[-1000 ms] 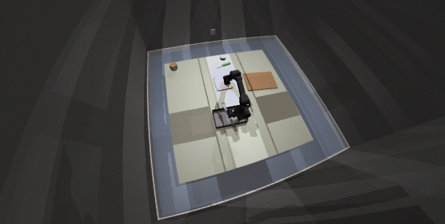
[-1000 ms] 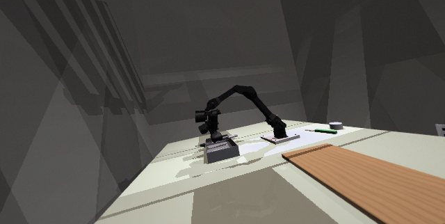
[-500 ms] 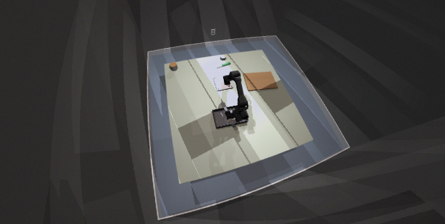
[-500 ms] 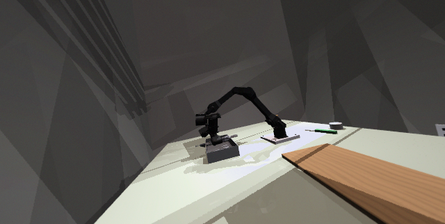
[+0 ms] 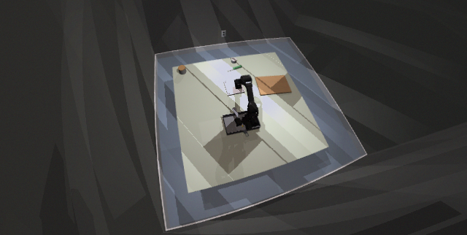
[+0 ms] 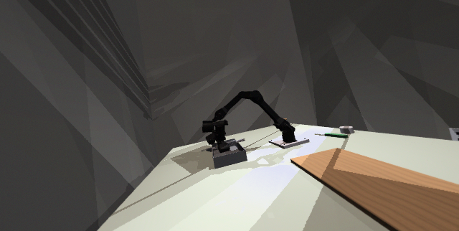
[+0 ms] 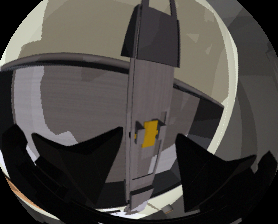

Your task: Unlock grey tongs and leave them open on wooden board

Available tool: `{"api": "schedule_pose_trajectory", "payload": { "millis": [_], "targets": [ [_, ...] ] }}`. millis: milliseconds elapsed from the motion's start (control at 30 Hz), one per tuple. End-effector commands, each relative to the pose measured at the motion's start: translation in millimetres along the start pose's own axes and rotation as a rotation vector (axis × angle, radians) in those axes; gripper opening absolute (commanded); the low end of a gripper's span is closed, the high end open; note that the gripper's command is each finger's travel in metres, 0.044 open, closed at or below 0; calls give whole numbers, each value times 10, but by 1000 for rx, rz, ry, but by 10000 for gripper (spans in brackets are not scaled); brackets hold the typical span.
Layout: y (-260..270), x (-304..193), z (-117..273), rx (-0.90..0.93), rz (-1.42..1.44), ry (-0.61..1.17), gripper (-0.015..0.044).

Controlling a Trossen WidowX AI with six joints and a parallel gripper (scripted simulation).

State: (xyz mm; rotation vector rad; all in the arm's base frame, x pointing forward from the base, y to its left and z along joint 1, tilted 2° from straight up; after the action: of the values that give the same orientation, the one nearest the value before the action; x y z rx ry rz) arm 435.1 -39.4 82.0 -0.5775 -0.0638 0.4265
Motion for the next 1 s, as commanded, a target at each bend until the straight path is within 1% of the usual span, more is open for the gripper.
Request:
{"api": "schedule_pose_trajectory", "payload": {
  "millis": [0,67,267,600,767,833,967],
  "targets": [
    [30,-14,-49,7,8,5,260],
    [30,-14,-49,7,8,5,260],
    [7,-3,-21,1,2,2,103],
    [7,-3,-21,1,2,2,36],
    [7,-3,-21,1,2,2,-95],
    [-35,-1,44,1,2,2,-148],
    [-236,-21,382,5,6,3,-150]
  ]
}}
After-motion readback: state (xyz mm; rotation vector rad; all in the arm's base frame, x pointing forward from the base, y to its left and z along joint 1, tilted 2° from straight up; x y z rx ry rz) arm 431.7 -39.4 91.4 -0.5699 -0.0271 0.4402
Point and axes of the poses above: the point midway between the two fingers, 35 mm back from their tips, its own z axis back along the fingers, its own y axis across the jaws, x = y × z, the point moved 2 cm from there along z, back along the fingers, and after that the axes turned 11 degrees about z, right-handed, at the moved point
